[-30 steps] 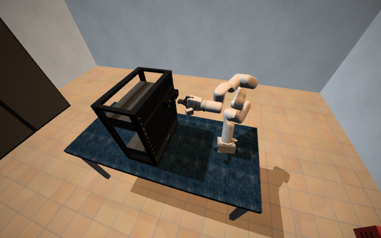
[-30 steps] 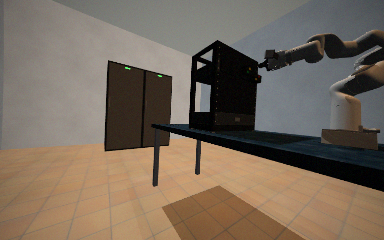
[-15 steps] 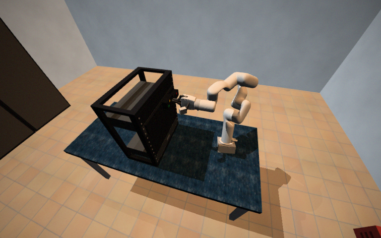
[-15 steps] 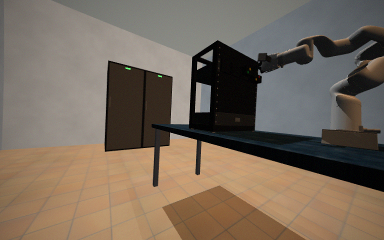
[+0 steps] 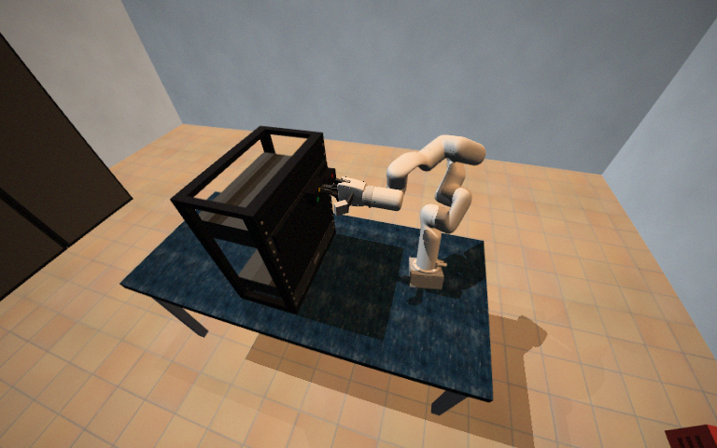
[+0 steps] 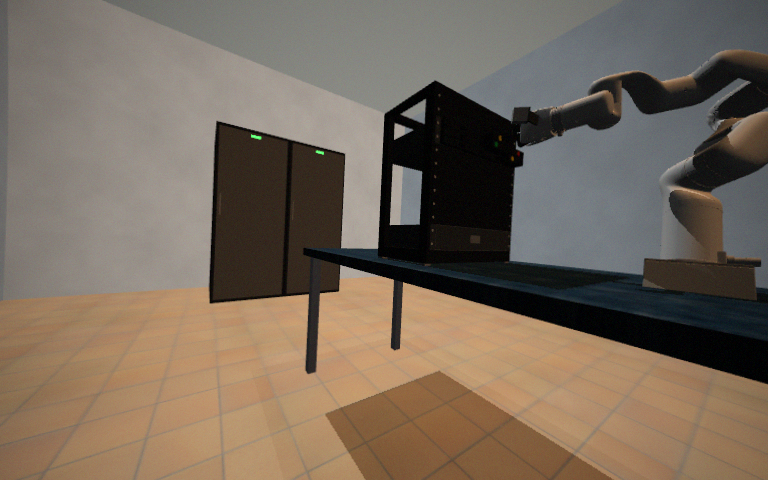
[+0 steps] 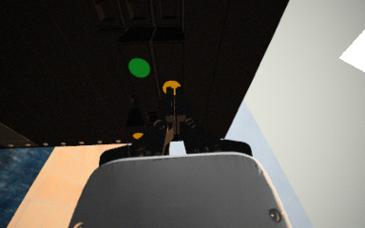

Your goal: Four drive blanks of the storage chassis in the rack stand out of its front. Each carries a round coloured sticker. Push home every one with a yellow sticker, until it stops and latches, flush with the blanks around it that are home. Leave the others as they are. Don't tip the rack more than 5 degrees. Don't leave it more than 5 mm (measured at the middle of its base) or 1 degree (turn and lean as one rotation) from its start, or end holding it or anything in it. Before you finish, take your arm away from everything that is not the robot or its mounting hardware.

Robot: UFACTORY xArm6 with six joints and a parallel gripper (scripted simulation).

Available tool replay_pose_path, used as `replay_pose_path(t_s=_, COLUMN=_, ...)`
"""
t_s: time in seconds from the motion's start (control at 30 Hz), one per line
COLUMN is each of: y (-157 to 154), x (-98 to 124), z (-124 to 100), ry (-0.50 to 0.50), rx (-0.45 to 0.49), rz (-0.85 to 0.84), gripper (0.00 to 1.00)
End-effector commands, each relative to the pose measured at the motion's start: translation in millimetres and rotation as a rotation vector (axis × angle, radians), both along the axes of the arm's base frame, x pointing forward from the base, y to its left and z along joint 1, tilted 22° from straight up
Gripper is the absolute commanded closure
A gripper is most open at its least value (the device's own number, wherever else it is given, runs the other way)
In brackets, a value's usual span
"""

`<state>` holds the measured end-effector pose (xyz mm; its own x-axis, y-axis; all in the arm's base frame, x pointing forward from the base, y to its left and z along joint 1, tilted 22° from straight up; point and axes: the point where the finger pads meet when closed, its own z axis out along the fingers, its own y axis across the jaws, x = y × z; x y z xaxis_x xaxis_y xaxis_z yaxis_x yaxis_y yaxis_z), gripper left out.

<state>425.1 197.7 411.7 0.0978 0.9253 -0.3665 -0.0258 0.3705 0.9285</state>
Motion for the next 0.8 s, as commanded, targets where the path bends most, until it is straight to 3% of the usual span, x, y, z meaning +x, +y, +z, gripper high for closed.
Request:
replay_pose_path(t_s=0.0, y=0, x=4, z=2, ry=-0.002, rx=0.002, rz=0.0, gripper=1.0)
replay_pose_path(t_s=0.77, y=-1, x=19, z=3, ry=-0.002, rx=0.002, rz=0.0, gripper=1.0)
